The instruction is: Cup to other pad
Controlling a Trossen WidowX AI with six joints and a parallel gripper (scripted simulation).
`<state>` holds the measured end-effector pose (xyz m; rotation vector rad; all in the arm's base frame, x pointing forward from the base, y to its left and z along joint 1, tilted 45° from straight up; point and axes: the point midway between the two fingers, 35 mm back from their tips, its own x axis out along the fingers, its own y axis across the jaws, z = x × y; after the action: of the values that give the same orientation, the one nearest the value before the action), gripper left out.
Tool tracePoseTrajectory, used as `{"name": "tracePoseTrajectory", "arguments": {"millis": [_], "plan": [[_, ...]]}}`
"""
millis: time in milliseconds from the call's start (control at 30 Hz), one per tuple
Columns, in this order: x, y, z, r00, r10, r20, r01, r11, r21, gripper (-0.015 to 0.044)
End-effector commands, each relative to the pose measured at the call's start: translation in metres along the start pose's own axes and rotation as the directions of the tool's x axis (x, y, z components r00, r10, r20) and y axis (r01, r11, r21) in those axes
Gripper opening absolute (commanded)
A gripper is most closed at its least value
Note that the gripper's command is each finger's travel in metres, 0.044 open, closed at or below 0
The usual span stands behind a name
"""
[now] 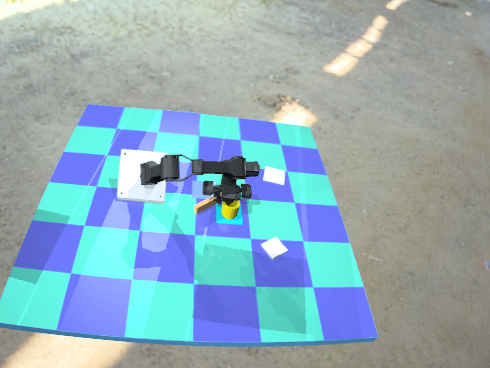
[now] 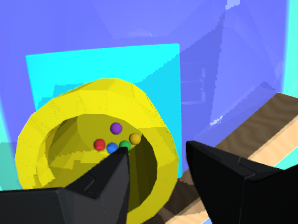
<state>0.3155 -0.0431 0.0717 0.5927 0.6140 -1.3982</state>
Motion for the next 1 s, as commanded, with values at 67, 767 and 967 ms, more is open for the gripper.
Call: {"name": "tracePoseTrajectory", "arguments": {"millis": [67,767,967], "plan": [[-0.01,0.002,0.0,1.0,0.004,-0.004,-0.004,1.0,0.005,0.0147],[-0.033,-0.002,-0.001,1.0,-0.003,0.002,0.003,1.0,-0.004,0.0199],[-0.033,-0.002,-0.001,1.0,-0.003,0.002,0.003,1.0,-0.004,0.0357]]}}
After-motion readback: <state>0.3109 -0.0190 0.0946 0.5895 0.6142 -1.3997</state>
